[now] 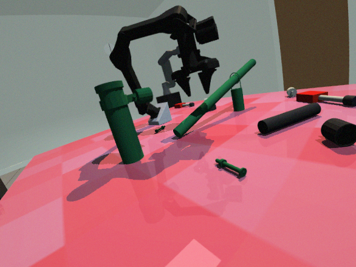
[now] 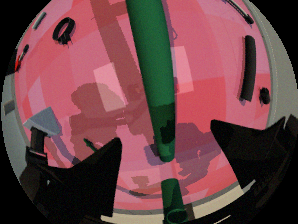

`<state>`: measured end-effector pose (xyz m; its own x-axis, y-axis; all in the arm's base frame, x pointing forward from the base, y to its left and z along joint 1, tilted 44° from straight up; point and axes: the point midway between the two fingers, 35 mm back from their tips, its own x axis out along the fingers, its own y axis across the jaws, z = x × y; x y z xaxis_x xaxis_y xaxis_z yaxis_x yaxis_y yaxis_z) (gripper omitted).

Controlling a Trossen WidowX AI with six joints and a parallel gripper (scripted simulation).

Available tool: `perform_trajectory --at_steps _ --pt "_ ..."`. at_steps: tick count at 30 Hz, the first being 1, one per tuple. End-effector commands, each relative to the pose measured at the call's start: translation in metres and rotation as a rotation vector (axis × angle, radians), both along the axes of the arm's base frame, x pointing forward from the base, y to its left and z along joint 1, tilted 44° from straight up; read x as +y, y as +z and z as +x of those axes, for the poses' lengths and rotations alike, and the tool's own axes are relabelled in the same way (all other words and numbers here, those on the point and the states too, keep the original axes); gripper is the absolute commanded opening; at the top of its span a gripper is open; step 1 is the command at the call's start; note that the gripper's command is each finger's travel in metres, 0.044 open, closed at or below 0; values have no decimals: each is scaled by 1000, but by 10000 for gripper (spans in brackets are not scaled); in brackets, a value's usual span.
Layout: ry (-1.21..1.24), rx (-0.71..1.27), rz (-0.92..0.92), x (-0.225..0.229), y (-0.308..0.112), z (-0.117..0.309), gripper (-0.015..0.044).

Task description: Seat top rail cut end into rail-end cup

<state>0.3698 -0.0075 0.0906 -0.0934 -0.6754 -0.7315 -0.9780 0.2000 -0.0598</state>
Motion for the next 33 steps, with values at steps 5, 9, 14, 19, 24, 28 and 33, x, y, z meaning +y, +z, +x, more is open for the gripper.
perform_trajectory --at_steps 5,9,14,19,24,28,33 --pt "2 -2 -5 -13 -11 -2 440" --pt "2 -2 -5 -17 -15 -2 440" --pt "2 -2 -5 -21 -19 -2 440" --pt "3 -3 -5 -26 -25 -2 440" --pt "3 -3 -5 -32 -31 -3 440" --pt "3 -3 -6 -36 -36 -3 440" --pt "3 -3 -6 -42 -42 -4 440"
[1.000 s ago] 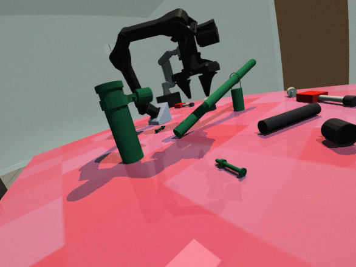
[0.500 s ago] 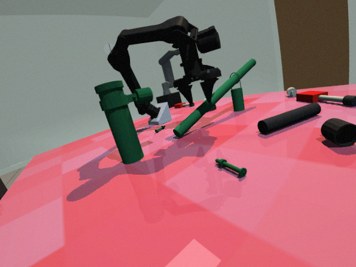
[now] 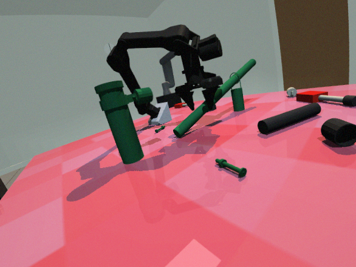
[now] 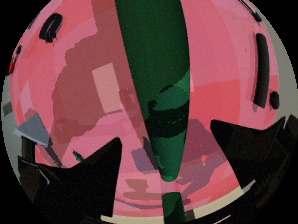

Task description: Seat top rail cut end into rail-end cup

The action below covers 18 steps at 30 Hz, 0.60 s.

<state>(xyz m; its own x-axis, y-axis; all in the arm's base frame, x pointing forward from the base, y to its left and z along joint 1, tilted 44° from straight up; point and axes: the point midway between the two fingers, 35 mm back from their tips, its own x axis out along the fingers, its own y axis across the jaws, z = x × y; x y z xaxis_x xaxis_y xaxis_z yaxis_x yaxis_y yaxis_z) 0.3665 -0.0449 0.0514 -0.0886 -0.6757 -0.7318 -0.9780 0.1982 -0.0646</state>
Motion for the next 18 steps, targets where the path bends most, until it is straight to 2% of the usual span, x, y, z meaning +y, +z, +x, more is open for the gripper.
perform_trajectory --at_steps 1,15,18 --pt "1 2 -6 -6 -4 -1 440" --pt "0 2 -8 -20 -18 -4 440" --pt "0 2 -8 -20 -18 -4 361"
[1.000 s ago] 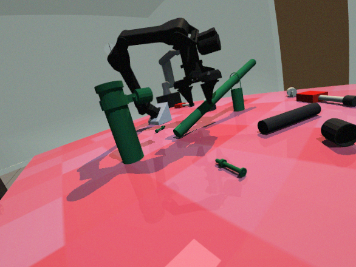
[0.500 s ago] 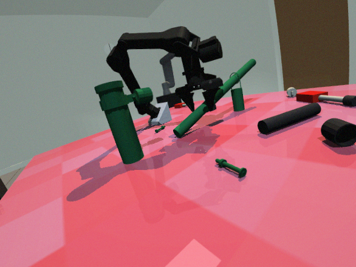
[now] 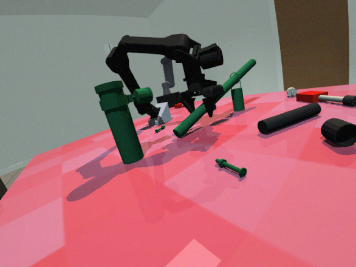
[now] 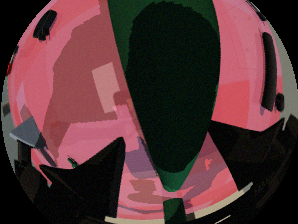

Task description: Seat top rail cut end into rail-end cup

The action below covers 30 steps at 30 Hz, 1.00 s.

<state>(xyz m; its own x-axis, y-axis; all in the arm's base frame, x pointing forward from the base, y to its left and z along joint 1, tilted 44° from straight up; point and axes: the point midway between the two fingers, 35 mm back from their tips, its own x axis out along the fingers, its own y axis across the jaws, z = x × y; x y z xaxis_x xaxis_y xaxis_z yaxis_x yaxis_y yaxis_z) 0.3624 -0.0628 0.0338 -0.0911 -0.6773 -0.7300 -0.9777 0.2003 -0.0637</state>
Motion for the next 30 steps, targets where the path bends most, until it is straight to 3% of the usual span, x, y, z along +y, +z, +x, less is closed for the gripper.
perform_trajectory --at_steps 1,7,14,19,30 --pt "3 1 -5 -2 0 0 335" --pt "3 1 -5 -2 0 0 177" --pt "3 1 -5 -2 0 0 131" --pt "3 1 -5 2 3 1 0" --pt "42 -43 -213 19 42 -1 0"
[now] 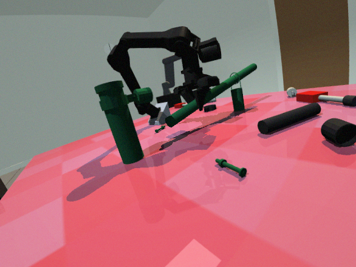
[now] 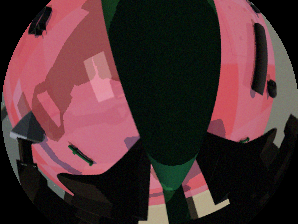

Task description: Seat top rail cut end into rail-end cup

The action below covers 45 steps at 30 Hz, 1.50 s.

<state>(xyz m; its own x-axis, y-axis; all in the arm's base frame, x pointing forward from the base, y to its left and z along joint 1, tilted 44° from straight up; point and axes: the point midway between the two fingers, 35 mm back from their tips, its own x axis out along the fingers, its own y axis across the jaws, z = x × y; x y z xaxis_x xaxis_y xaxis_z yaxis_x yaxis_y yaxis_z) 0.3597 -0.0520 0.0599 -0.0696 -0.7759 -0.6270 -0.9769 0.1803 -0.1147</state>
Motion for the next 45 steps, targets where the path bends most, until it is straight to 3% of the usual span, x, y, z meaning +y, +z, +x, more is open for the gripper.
perform_trajectory --at_steps 1,9,45 --pt "44 -26 -97 11 21 2 0" --pt "124 -102 -265 30 58 5 0" --pt "113 -88 -248 28 58 6 0"
